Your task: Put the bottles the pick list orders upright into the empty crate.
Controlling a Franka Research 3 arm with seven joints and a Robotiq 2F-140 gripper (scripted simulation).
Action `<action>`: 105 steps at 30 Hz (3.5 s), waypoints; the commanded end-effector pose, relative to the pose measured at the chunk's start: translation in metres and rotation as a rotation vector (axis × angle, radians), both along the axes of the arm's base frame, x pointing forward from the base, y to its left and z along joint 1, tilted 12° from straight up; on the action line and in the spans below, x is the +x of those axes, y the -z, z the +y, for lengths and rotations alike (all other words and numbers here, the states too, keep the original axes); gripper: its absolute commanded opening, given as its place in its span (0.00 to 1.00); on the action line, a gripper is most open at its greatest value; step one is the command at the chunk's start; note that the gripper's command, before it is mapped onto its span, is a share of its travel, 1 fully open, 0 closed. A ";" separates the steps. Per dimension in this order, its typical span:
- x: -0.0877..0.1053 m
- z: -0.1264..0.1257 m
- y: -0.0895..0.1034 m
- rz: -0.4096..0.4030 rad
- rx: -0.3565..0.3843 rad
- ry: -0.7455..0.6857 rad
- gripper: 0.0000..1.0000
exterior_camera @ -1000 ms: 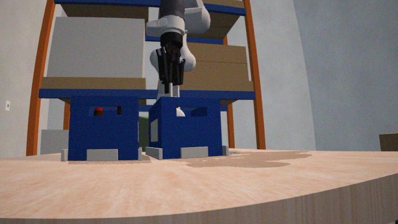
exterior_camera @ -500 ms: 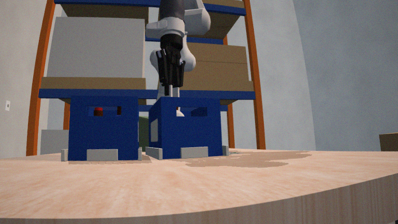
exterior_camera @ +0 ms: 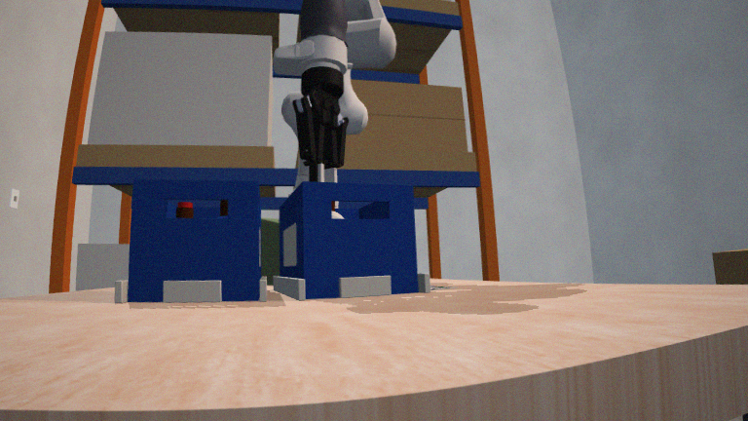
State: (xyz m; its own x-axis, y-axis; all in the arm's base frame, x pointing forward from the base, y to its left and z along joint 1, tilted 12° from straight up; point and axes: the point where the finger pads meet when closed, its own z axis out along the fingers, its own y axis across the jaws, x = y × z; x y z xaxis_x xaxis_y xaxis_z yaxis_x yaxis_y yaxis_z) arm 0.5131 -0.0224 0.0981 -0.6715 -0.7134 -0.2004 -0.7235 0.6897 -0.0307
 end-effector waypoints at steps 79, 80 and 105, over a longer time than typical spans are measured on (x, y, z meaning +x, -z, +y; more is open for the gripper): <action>0.007 0.003 0.007 -0.014 -0.001 -0.006 0.38; 0.007 0.003 0.007 -0.014 -0.001 -0.006 0.38; 0.007 0.003 0.007 -0.014 -0.001 -0.006 0.38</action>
State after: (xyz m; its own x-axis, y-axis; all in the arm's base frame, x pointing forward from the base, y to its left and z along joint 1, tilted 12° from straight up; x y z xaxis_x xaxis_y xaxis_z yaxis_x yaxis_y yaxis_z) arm 0.5181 -0.0217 0.0908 -0.6684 -0.7145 -0.2066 -0.7240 0.6887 -0.0394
